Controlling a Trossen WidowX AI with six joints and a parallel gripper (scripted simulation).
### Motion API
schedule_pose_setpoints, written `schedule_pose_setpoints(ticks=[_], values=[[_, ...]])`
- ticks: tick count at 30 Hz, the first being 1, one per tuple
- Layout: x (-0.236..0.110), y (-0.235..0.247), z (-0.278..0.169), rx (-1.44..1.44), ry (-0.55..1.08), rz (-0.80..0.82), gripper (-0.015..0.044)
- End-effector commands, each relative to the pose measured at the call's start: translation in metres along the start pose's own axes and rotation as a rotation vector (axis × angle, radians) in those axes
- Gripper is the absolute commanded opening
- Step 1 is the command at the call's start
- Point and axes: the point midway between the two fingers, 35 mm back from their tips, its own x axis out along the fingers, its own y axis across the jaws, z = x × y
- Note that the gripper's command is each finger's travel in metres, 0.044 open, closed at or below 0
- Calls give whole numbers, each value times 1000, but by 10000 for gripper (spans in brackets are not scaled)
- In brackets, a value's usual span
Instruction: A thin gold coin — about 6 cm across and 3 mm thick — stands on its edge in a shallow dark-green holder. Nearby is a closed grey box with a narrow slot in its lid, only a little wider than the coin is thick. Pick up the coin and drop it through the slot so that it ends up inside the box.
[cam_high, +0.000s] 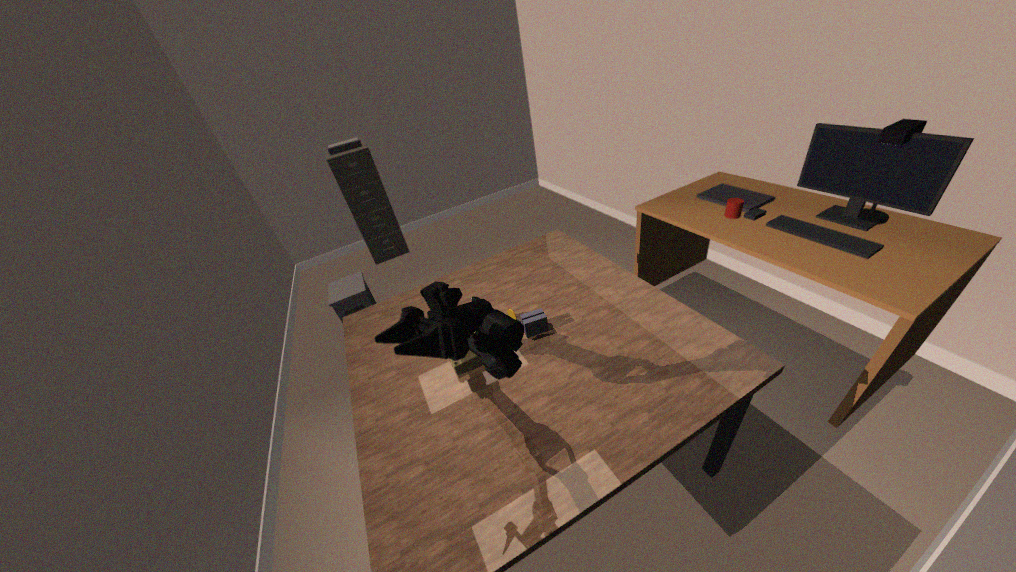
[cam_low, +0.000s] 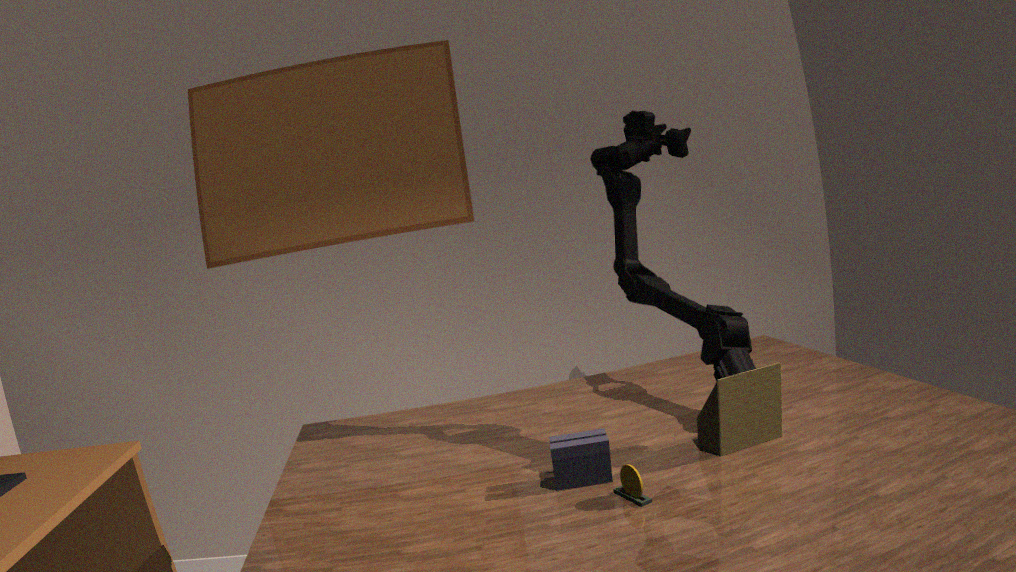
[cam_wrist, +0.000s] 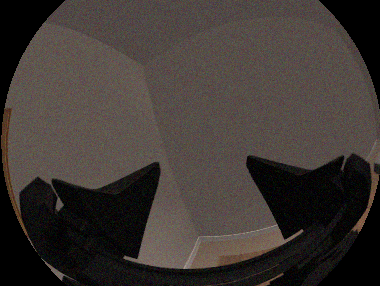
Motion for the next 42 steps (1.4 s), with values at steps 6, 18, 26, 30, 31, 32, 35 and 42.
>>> schedule_pose_setpoints(ticks=[6,18,26,30,31,32,35,42], values=[[9,-51,62,121,-182,-97,242],[-29,-163,183,339,-611,-279,161],[-103,-248,253,491,-958,-421,161],[-151,-288,276,565,-1134,-494,161],[-164,-299,280,587,-1178,-513,161],[-177,-309,284,609,-1220,-531,161],[-216,-337,291,672,-1348,-586,161],[-314,-397,288,825,-1646,-719,161]])
